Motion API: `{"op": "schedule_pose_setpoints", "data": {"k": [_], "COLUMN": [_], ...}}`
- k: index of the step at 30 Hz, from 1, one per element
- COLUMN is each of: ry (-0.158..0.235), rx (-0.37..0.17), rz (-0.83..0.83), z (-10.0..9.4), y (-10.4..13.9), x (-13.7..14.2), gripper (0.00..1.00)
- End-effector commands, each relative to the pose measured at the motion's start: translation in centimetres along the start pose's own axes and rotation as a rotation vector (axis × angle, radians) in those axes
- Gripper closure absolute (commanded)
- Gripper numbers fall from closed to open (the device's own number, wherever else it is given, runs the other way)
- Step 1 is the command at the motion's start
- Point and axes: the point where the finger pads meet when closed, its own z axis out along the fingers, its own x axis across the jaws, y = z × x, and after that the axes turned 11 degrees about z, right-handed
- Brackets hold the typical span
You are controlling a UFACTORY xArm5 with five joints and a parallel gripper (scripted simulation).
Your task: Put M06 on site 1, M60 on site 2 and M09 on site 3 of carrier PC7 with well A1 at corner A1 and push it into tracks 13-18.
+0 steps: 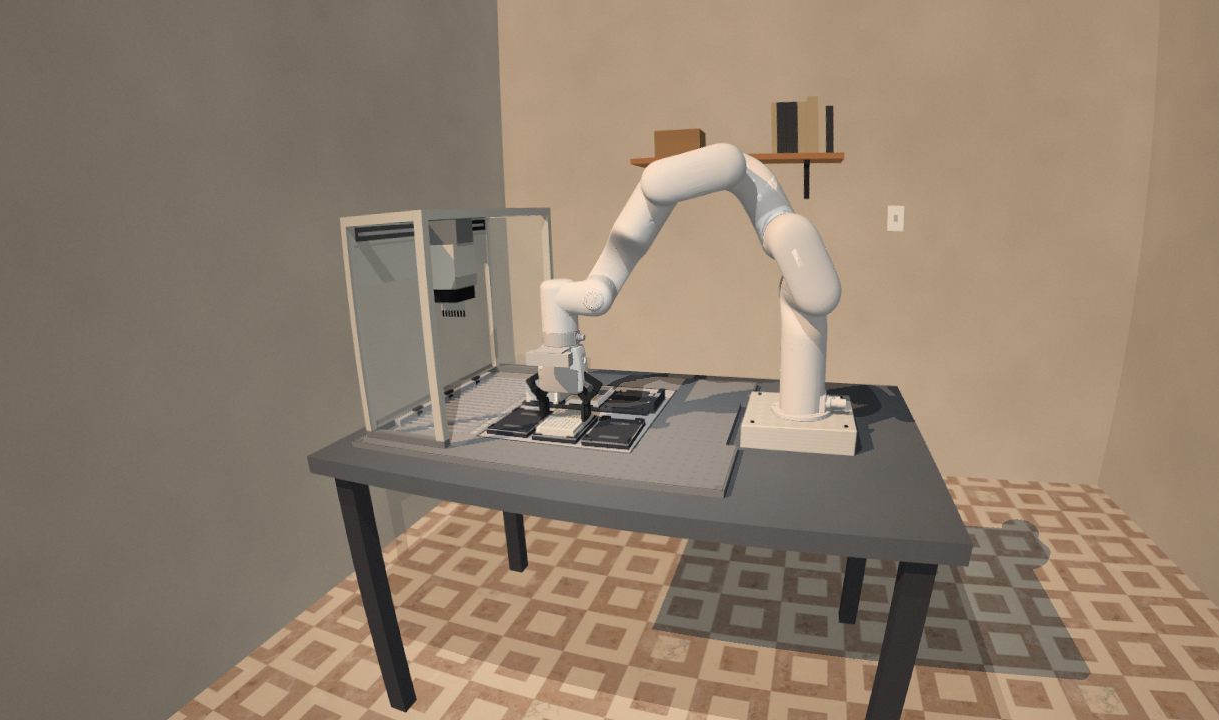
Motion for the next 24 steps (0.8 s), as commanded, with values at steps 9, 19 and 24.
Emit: {"op": "schedule_pose_setpoints", "data": {"k": [9,19,24], "ry": [0.005,0.005,0.005], "rx": [-0.002,-0.002,-0.002], "rz": [0.0,0.0,0.0], "z": [0.53,0.66,0.66], "y": [-0.06,-0.06,-0.06], "x": [0.14,0.14,0.14], "gripper": [0.0,0.0,0.0]}}
